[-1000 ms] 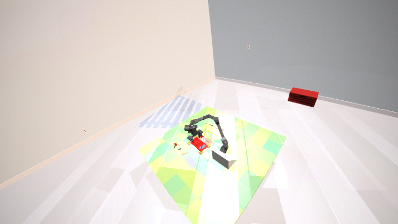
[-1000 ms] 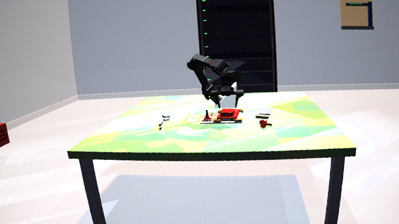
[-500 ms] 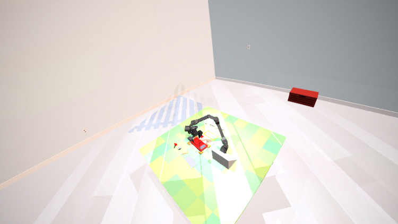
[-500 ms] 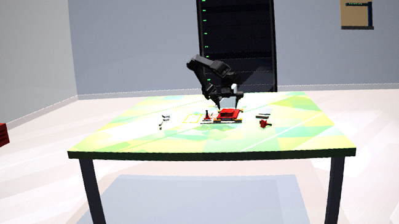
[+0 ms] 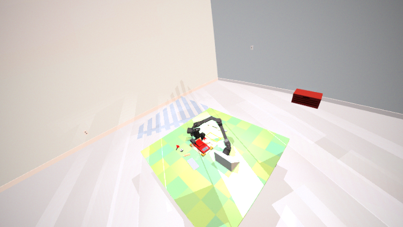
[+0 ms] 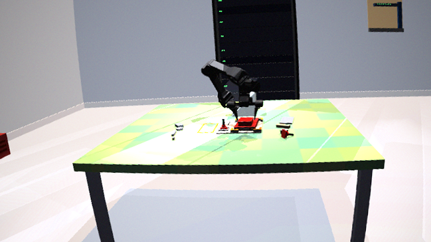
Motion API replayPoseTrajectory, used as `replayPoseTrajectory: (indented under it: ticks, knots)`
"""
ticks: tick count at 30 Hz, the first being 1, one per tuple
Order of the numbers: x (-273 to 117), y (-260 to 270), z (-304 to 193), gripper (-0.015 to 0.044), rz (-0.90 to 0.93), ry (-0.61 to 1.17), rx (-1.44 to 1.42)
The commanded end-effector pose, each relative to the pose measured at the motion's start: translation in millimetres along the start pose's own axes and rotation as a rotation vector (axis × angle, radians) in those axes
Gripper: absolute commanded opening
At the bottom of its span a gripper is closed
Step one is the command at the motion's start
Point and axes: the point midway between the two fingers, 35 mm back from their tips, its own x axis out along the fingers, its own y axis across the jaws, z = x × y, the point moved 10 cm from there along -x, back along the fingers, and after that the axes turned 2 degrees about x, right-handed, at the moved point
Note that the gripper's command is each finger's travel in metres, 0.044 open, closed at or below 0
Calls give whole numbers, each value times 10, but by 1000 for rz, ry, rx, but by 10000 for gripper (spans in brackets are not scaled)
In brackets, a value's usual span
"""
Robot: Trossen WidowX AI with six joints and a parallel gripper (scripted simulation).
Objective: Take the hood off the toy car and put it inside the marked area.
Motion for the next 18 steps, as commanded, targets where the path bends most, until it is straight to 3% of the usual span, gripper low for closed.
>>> replayPoseTrajectory:
  ticks: [1,18]
  knots:
    - [28,-4,0,440,-5,-2,-3]
    - [112,-6,-1,440,-6,-2,-3]
